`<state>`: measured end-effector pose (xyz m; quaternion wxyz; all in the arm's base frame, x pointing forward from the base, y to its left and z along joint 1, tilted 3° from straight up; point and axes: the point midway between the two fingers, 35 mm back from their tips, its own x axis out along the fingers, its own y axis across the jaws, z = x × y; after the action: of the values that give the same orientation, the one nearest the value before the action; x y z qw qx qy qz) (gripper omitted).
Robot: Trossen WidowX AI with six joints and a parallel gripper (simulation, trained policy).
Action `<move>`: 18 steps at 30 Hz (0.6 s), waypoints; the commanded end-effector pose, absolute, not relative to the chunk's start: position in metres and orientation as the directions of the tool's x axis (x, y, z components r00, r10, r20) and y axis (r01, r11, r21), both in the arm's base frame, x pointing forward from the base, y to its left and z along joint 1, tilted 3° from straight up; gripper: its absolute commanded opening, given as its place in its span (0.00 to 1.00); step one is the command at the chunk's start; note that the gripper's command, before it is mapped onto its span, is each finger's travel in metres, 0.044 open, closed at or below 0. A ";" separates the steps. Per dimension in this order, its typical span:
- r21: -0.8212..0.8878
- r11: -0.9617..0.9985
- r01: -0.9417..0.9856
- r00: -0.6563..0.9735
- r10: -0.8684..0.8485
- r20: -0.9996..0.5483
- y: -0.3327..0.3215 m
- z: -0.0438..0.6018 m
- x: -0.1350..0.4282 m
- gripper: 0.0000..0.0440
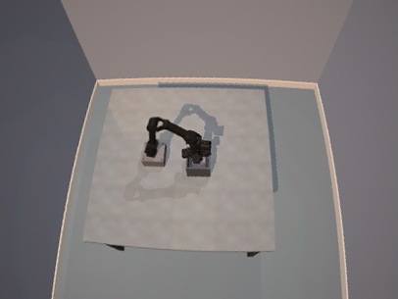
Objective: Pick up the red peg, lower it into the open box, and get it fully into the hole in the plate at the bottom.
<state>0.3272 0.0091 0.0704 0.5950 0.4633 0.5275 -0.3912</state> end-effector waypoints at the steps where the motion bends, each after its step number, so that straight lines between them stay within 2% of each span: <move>1: 0.120 0.281 0.952 0.117 0.030 -0.993 0.009 0.057 0.327 0.00; 11: 0.095 0.313 0.945 0.096 0.013 -0.995 0.005 0.037 0.333 0.01; 18: 0.064 0.333 0.941 0.064 0.010 -0.998 0.005 0.028 0.333 0.25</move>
<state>0.3334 0.0055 0.0329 0.5952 0.4323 0.5532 -0.3908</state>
